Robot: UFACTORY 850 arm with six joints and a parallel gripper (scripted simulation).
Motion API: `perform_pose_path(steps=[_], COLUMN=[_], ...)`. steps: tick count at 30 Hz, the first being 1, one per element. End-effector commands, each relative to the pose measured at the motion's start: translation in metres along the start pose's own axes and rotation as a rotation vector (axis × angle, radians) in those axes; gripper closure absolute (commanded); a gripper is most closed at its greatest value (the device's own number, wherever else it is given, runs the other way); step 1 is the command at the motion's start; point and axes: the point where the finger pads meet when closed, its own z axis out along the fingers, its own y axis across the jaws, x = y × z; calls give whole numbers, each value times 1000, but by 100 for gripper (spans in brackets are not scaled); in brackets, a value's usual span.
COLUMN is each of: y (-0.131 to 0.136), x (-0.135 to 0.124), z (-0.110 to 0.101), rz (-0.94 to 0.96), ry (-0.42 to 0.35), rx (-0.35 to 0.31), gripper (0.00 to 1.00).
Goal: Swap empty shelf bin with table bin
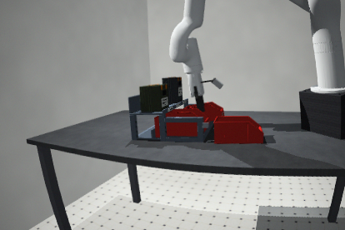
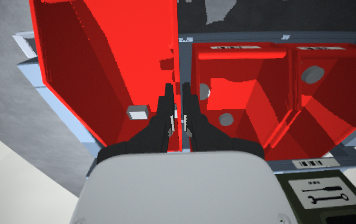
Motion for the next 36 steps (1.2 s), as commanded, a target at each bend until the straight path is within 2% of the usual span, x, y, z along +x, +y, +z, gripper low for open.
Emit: perform_pose_path(steps=[1, 12, 36], y=[0, 0, 0], x=[0, 1, 6], z=[-4, -14, -51], rz=[0, 0, 0], ry=[-2, -2, -2], rx=[0, 0, 0], gripper=[90, 90, 90])
